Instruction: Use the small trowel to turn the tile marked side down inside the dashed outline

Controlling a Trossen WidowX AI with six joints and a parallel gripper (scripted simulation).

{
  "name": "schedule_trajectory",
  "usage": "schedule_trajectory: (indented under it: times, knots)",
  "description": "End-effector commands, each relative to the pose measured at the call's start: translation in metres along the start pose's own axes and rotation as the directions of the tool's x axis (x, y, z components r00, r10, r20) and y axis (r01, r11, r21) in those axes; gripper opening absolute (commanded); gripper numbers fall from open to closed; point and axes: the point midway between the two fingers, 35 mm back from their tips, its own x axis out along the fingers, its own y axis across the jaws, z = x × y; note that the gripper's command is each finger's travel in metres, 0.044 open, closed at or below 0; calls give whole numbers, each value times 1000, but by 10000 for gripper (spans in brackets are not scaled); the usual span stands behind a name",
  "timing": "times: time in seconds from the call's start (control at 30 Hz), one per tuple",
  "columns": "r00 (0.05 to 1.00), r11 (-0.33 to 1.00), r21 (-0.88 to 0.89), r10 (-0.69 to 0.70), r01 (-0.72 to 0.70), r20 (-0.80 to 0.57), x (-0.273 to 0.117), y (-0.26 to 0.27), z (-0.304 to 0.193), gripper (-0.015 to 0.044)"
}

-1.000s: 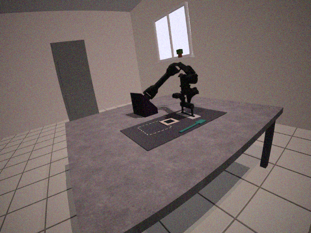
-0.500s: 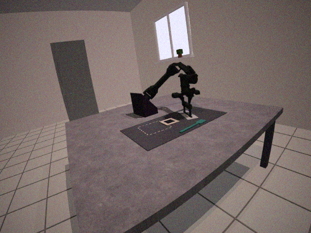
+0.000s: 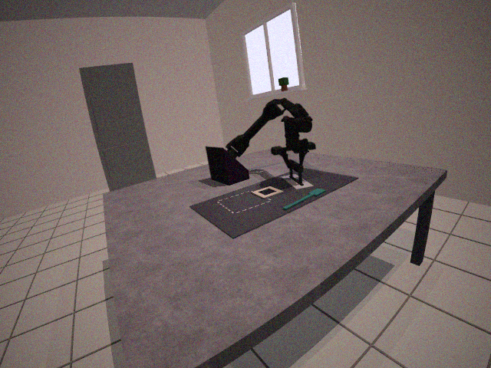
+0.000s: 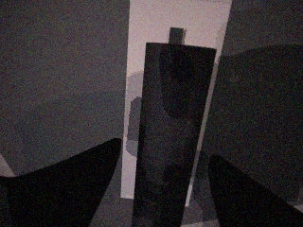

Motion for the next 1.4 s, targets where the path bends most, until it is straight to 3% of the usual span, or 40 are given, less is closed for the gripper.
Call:
schedule_trajectory:
  times: [0.0,0.27,0.43,1.37]
  knots:
    - [1000,1000,7,-1,1,-2,0,-1,0,270]
    - [1000,1000,8,-2,2,-2,-2,0,0,270]
    - [1000,1000,29,-3,3,-2,-44,-1,0,270]
    - [1000,1000,-29,-2,2,-1,-12,0,1,270]
